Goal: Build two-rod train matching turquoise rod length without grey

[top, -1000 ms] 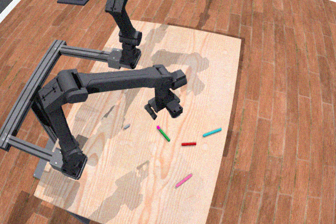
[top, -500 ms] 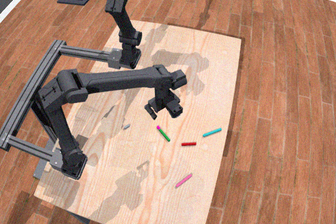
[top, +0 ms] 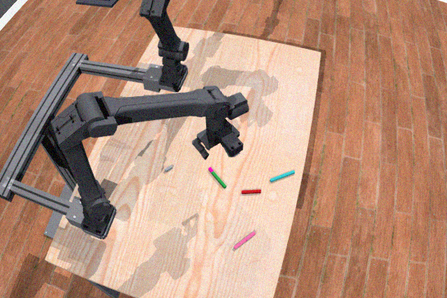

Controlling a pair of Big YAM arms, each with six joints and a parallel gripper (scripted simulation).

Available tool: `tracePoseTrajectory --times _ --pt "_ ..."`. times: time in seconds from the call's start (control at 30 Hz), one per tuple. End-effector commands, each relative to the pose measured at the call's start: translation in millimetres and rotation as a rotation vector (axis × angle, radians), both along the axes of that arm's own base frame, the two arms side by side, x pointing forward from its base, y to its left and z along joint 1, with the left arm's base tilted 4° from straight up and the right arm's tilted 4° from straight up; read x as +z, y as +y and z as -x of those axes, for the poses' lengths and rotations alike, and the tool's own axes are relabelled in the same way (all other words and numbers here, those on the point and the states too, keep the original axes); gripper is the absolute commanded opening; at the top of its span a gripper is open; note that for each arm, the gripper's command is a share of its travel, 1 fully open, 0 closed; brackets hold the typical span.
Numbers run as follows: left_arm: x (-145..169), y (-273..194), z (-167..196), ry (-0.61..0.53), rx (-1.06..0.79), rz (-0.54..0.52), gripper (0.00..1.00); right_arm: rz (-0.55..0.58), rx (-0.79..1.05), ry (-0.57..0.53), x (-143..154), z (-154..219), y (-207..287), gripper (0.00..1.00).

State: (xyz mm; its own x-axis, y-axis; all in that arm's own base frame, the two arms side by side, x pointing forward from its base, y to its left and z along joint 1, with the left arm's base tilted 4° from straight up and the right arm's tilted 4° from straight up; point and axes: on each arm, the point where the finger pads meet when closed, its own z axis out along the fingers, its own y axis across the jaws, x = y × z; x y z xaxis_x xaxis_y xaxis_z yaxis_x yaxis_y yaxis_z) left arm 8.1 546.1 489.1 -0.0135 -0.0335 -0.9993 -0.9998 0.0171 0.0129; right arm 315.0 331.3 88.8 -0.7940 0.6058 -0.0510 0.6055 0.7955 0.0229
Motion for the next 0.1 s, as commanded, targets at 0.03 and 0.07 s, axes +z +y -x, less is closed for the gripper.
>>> tracePoseTrajectory --times 0.03,0.07 --pt "15.5 -4.1 3.2 -0.013 0.009 -0.041 1.00 -0.053 0.007 -0.053 28.0 -12.8 25.0 1.00" --pt "15.5 -4.1 3.2 -0.013 0.009 -0.041 1.00 -0.053 0.007 -0.053 28.0 -12.8 25.0 1.00"
